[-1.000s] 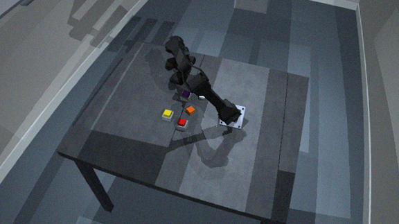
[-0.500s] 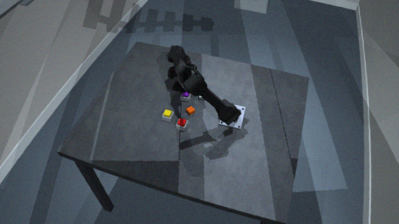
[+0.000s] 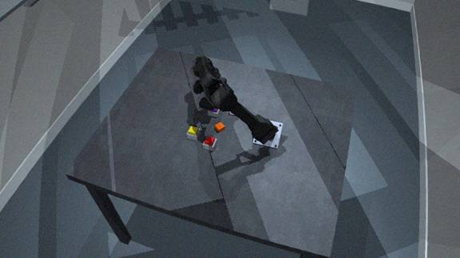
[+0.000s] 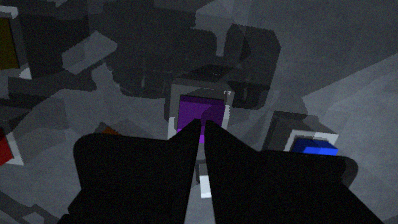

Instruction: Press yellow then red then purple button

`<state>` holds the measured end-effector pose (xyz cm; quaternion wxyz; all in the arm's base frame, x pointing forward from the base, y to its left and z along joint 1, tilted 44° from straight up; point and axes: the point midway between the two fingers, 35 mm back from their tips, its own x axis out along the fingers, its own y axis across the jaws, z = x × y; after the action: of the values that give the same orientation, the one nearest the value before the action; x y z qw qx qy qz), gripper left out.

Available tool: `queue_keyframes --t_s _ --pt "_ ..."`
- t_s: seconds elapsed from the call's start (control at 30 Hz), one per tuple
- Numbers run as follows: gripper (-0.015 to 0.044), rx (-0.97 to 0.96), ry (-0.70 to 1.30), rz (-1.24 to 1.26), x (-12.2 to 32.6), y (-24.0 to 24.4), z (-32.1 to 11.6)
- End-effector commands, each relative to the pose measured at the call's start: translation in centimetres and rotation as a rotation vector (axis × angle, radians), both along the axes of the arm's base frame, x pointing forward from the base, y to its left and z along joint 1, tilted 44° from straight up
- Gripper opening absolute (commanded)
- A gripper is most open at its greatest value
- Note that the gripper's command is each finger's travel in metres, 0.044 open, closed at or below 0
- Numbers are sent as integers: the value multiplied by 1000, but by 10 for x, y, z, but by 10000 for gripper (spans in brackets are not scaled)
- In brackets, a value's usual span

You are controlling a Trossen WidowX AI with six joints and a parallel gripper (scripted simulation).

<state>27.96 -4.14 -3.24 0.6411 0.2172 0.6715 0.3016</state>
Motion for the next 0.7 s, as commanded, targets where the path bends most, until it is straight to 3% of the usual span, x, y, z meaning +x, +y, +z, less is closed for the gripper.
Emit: queue_keyframes --t_s 0.0,0.67 --pt "20 7 5 -2 -2 6 -5" --pt "20 8 5 -2 -2 10 -9"
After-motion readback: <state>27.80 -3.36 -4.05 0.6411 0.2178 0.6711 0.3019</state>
